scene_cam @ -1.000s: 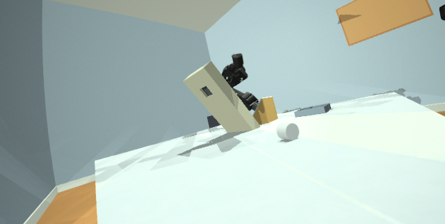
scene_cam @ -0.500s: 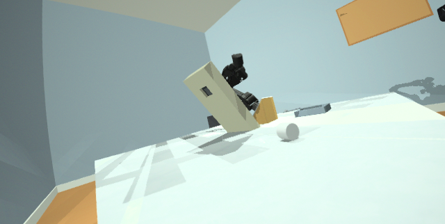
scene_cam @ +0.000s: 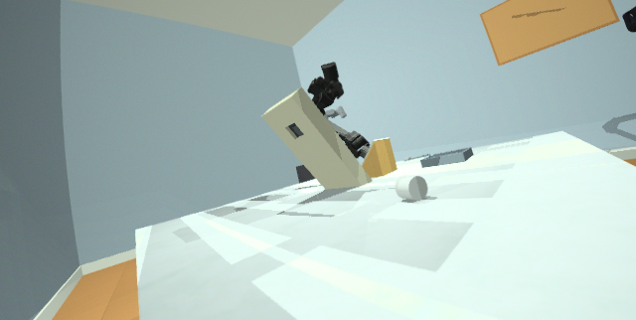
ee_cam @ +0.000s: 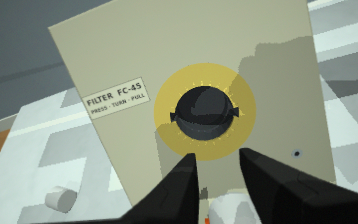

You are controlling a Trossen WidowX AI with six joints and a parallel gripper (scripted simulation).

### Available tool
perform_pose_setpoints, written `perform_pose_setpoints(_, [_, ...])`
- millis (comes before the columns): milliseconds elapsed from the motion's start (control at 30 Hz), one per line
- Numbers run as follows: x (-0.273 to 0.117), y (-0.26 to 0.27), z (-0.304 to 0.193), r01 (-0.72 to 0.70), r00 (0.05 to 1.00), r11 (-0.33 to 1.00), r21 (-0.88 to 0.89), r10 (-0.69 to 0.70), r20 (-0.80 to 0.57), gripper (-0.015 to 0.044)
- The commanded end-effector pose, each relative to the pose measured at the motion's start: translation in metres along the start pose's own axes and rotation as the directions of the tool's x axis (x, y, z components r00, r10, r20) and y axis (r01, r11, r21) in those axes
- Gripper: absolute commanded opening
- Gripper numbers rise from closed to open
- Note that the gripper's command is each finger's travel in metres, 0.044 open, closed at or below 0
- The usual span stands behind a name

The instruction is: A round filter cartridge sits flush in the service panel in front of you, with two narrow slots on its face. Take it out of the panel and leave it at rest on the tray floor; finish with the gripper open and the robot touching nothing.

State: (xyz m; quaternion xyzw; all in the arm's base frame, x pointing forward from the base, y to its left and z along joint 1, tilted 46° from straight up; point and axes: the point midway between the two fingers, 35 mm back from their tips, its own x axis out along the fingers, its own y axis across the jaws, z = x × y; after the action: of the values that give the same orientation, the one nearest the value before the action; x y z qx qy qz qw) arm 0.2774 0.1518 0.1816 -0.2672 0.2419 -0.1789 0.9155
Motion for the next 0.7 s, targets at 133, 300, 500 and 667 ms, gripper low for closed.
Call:
perform_pose_setpoints(133, [-0.006, 0.005, 0.016, 0.003, 1.000, 1.000, -0.019, -0.004, -0.006, 0.0187])
perform_pose_setpoints(300, [-0.032, 0.012, 0.051, 0.001, 1.000, 1.000, -0.009, -0.001, -0.006, 0.0318])
perform_pose_setpoints(500, [-0.044, 0.014, 0.064, 0.001, 1.000, 1.000, -0.009, -0.001, -0.011, 0.0414])
perform_pose_setpoints(667, [-0.017, 0.006, -0.003, 0.003, 0.971, 0.993, -0.121, -0.032, -0.236, 0.0305])
